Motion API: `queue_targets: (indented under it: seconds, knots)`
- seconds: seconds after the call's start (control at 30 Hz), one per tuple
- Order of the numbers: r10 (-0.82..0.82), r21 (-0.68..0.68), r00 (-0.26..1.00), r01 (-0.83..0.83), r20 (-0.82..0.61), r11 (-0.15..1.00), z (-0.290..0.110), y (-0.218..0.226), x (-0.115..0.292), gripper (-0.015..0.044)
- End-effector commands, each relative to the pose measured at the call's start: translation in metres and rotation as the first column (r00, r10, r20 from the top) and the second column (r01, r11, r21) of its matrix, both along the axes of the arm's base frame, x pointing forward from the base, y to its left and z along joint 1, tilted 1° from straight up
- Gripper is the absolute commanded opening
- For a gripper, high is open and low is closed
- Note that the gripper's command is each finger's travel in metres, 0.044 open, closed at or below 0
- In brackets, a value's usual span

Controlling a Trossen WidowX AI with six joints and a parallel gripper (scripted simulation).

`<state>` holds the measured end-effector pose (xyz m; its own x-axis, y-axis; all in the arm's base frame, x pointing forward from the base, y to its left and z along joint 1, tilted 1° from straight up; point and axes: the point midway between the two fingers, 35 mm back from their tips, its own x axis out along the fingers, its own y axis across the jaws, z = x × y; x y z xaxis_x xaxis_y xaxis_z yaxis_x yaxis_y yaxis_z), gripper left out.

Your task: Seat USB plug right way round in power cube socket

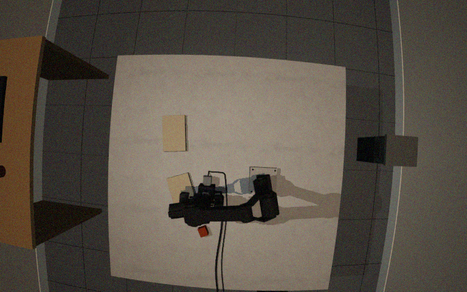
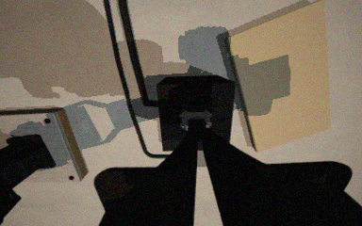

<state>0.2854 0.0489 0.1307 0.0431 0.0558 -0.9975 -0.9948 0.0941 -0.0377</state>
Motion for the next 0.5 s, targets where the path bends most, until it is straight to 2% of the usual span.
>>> queue_targets:
  seconds: [0.0,0.47]
  knots:
    - [-0.005,0.004,1.000,0.005,0.001,1.000,-0.0008,0.0006,0.0004,0.0000]
    - [-0.005,0.004,1.000,0.005,0.001,1.000,-0.0025,0.0006,0.0004,0.0000]
